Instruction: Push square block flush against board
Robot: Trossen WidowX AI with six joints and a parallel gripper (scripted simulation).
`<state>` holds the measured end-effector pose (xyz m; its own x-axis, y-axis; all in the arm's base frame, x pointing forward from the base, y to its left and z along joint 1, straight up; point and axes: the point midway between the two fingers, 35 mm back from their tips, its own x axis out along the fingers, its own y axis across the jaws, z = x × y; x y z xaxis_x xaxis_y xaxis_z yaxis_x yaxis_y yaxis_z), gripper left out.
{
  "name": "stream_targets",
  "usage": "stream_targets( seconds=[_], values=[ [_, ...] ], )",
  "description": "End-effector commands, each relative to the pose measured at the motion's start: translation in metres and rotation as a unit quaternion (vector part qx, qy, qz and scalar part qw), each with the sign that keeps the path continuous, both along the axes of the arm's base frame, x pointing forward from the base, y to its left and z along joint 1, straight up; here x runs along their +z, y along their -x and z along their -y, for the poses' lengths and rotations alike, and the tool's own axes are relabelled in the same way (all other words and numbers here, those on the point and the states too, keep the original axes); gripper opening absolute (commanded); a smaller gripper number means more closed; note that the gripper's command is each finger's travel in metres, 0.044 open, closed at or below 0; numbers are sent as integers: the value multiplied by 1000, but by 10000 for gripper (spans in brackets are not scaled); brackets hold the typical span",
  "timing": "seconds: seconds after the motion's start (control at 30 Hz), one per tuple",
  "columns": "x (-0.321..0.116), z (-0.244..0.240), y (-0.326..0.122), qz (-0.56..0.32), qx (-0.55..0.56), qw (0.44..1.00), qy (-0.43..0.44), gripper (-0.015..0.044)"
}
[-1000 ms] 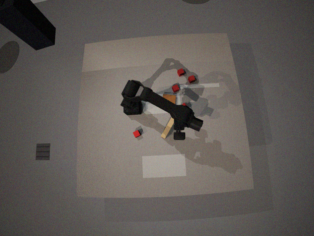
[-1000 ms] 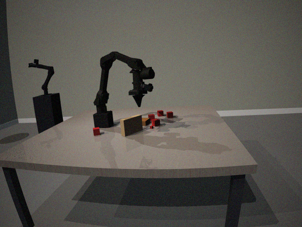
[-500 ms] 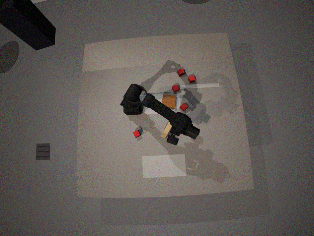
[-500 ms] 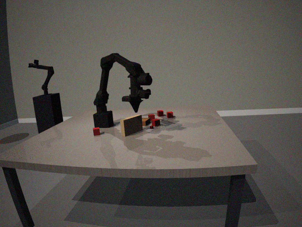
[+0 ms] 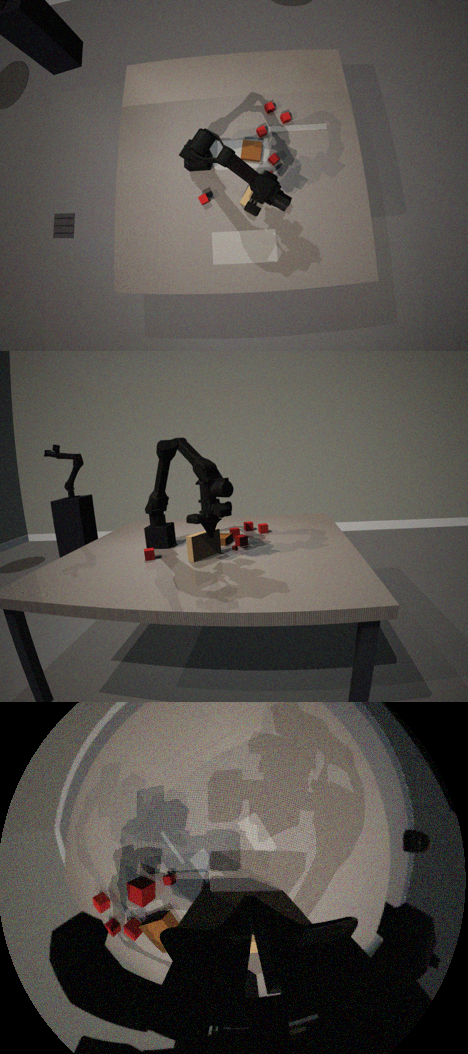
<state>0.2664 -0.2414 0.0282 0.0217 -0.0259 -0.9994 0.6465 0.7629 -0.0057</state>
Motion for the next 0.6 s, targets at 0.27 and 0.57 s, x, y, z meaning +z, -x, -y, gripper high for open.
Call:
stream_targets(
  seconds=[0.27, 0.57],
  values=[
    [-1, -7, 7, 2, -4, 1000, -3, 0],
    [-2, -12, 13, 1, -4, 1000, -3, 0]
  ],
)
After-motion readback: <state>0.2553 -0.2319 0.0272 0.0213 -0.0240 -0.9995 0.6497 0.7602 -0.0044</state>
